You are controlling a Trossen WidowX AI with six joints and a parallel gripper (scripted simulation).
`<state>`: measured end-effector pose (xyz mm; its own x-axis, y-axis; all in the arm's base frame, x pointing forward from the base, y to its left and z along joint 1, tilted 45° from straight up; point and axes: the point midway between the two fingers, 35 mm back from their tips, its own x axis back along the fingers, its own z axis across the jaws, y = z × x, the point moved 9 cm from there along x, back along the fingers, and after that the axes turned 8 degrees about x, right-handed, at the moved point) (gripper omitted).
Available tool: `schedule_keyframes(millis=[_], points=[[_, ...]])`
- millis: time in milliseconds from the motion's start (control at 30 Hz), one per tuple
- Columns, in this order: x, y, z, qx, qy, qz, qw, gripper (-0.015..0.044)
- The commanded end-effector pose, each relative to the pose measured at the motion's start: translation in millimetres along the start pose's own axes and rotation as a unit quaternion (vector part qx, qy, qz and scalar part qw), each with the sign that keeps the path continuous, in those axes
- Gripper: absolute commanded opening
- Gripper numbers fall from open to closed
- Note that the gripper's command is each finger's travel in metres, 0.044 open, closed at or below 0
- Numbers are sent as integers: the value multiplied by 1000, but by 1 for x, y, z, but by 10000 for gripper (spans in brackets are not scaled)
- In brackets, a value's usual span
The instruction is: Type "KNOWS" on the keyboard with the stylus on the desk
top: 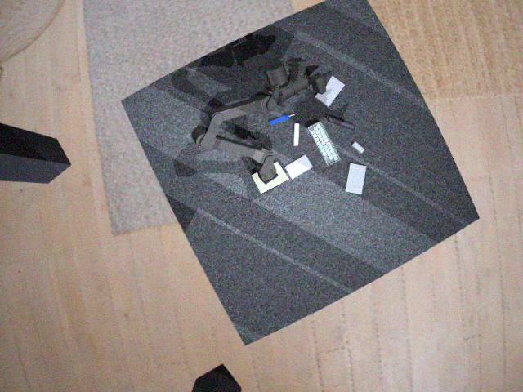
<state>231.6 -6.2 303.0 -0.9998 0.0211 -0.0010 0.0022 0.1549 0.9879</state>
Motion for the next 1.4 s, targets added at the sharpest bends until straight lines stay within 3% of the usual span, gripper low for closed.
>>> schedule_keyframes(millis=[0, 267, 533, 733, 1167, 1367], points=[[-1, -1, 0, 0, 3, 5, 1000, 414], [-49, -72, 10, -34, 135, 238, 961, 204], [-67, -160, 17, -175, 264, 478, 819, 0], [-64, -209, 22, -310, 313, 587, 679, 0], [-64, -213, 20, -314, 314, 589, 675, 0], [-58, -260, -15, -314, 313, 590, 675, 0]])
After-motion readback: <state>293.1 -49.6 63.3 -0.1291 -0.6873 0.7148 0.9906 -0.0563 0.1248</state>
